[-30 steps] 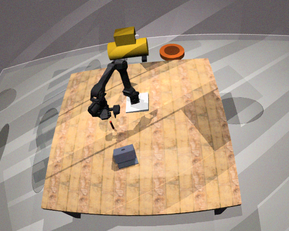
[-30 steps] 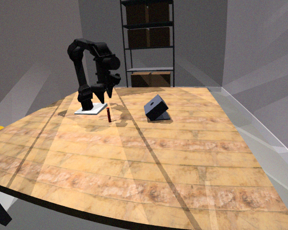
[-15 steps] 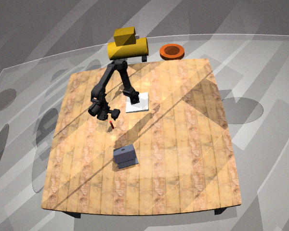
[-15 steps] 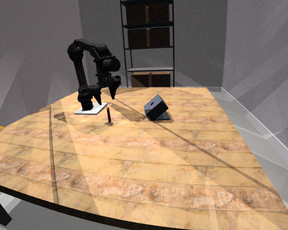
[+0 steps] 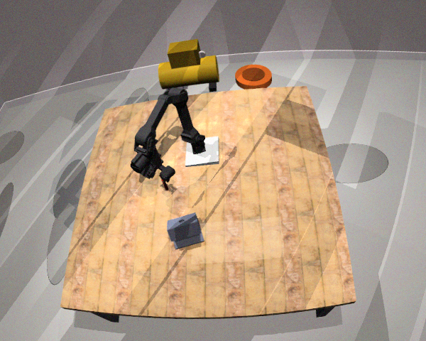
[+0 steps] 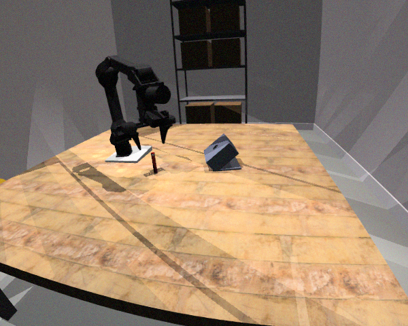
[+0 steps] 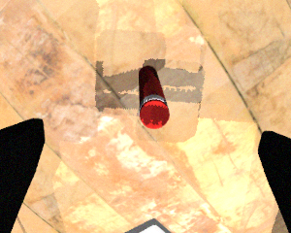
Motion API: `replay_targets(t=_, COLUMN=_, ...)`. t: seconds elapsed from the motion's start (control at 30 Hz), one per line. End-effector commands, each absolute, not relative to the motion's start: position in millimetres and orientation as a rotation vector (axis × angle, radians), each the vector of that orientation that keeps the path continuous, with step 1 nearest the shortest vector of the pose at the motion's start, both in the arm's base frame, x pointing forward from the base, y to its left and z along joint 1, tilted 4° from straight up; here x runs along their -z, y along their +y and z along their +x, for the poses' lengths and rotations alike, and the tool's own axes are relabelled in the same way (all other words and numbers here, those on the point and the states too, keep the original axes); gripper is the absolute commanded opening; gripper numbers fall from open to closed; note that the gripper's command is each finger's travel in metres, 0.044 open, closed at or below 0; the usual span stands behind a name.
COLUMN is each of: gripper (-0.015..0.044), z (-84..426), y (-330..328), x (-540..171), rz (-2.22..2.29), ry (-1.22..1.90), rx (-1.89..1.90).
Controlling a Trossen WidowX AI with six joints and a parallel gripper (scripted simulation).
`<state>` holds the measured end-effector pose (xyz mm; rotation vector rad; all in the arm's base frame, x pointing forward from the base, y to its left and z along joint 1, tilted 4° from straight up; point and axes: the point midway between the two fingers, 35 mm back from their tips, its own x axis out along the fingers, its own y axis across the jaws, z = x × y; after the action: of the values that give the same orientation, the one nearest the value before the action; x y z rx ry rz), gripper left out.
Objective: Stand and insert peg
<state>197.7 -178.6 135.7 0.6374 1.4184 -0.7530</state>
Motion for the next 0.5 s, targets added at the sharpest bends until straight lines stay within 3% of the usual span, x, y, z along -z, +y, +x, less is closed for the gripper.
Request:
replay_targets(t=0.0, gripper=0.044, z=197, y=-179, x=-133, rz=0.677, ry=1.407, rx=0.796)
replay_targets(t=0.47, gripper=0.044, z=198, y=-181, x=-118, rz=0.677, ry=1.407, rx=0.796)
